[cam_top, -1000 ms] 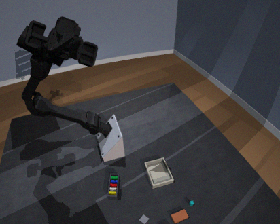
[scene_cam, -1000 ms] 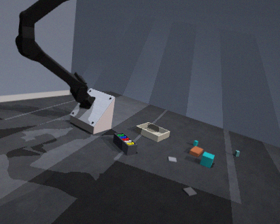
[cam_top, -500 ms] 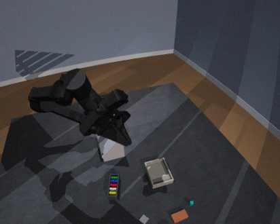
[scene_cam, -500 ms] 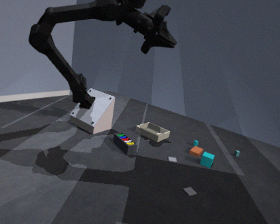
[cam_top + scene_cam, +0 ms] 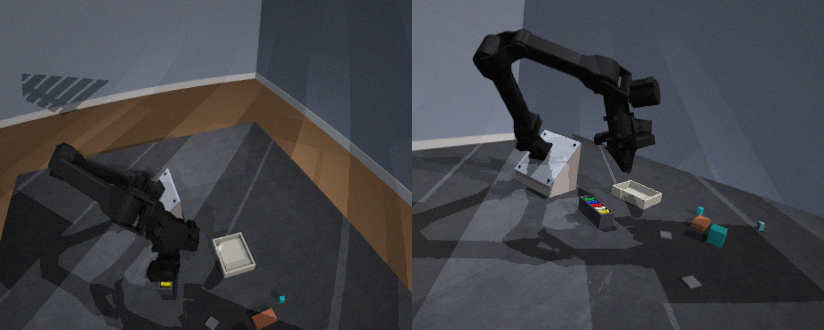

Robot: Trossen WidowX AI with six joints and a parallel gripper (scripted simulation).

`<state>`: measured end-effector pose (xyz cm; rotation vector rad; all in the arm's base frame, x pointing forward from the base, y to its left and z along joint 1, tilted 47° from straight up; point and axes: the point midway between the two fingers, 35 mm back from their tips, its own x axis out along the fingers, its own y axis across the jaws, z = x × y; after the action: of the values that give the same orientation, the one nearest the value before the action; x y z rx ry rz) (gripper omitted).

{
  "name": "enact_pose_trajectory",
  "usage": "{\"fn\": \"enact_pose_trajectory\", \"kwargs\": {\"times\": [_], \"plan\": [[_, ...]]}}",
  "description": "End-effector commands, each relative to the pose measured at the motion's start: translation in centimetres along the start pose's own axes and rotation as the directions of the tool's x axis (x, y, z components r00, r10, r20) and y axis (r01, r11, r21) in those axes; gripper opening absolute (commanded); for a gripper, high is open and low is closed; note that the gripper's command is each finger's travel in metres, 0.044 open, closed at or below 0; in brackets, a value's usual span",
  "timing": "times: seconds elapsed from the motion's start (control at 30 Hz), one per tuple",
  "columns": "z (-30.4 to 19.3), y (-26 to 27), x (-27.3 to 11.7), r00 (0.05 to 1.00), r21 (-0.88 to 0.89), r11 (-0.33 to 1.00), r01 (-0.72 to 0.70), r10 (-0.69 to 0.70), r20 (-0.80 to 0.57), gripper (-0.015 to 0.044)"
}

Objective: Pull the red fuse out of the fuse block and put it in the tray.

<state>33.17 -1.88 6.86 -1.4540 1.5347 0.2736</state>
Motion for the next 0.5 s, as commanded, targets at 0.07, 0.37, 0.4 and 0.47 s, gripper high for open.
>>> {"fn": "enact_pose_trajectory", "kwargs": {"times": [0.07, 0.37, 0.4, 0.47], "plan": [[-5.3, 4.5, 4.8, 0.951, 0.005, 0.977, -0.215, 0.210, -0.227, 0.0070], [-5.4, 4.9, 4.9, 0.948, 0.006, 0.975, -0.221, 0.216, -0.233, 0.0070], [-5.4, 4.9, 4.9, 0.948, 0.006, 0.975, -0.221, 0.216, -0.233, 0.0070], [-5.4, 4.9, 5.1, 0.948, 0.006, 0.975, -0.221, 0.216, -0.233, 0.0070]]}}
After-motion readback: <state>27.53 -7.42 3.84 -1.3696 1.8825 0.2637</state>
